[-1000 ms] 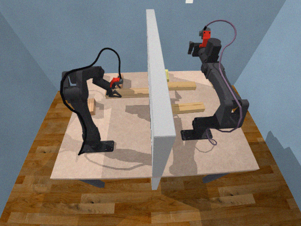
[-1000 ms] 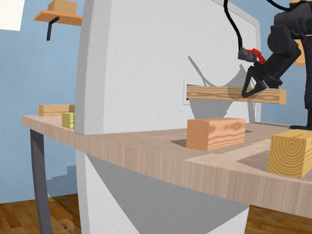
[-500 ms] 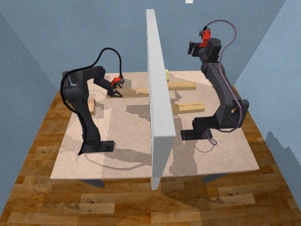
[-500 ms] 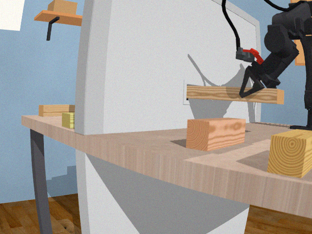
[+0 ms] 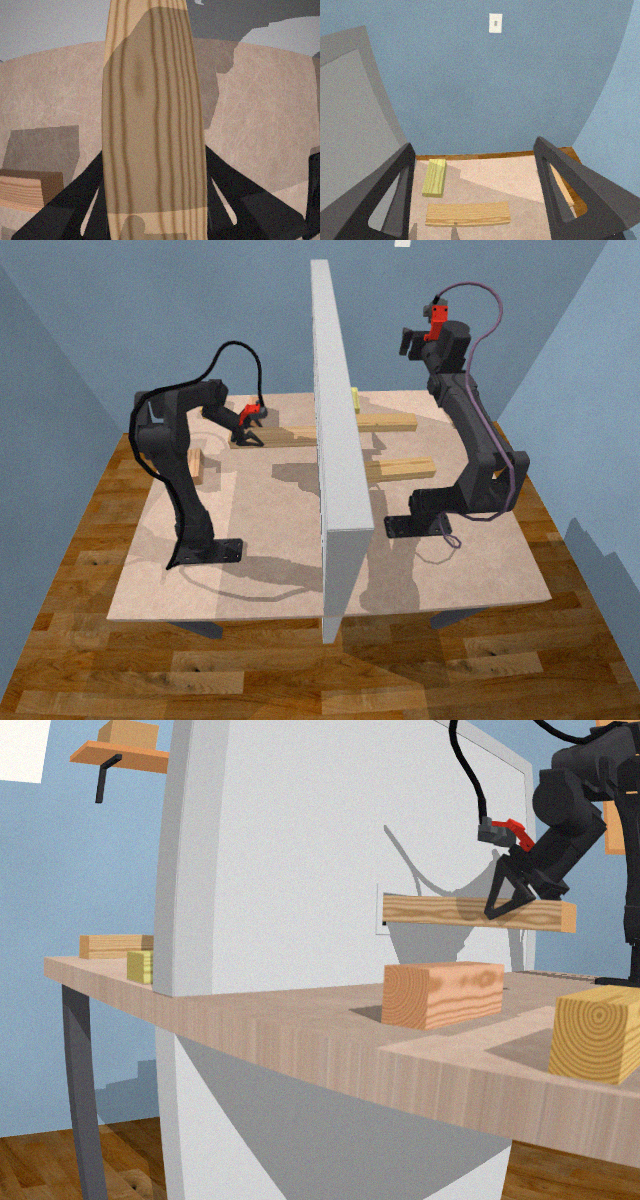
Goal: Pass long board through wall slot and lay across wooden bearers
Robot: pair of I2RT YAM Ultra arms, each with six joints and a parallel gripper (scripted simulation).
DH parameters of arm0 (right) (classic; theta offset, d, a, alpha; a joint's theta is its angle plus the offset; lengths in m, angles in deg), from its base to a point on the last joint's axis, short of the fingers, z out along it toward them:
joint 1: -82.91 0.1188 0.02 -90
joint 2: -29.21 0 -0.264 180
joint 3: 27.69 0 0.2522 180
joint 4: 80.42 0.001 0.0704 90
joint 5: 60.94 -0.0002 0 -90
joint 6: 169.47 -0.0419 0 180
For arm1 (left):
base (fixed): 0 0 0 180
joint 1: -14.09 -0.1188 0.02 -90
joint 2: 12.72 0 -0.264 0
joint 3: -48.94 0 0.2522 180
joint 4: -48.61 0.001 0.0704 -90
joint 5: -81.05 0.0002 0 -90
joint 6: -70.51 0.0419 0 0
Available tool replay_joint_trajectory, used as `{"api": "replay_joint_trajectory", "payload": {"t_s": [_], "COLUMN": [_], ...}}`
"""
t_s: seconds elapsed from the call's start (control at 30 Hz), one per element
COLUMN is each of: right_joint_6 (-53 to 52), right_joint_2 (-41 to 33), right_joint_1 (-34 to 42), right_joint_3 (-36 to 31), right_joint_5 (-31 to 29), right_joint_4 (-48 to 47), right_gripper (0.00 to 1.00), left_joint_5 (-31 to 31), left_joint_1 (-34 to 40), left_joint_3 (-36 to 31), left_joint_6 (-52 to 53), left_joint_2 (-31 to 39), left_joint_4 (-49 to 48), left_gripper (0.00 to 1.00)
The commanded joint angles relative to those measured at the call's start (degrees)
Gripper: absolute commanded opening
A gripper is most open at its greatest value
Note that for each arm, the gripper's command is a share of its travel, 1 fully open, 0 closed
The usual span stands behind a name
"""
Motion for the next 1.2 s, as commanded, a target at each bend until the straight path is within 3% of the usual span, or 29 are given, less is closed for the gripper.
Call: {"api": "replay_joint_trajectory", "payload": {"t_s": [0.0,1.1,1.17], "right_joint_6": [-0.02,-0.02,-0.02], "right_joint_2": [-1.46,-1.46,-1.46], "right_joint_1": [-0.61,-0.61,-0.61], "right_joint_3": [0.08,0.08,0.08], "right_joint_5": [0.50,0.50,0.50], "right_joint_4": [-0.27,-0.27,-0.27], "right_gripper": [1.00,1.00,1.00], "left_joint_5": [5.22,4.67,4.60], "left_joint_1": [0.75,3.80,4.08], "left_joint_3": [0.28,-1.34,1.02], "left_joint_6": [-1.20,-5.33,-5.90], "left_joint_2": [2.61,3.39,3.79], "left_joint_4": [-1.69,-5.13,-5.70], "left_gripper": [0.00,0.00,0.00]}}
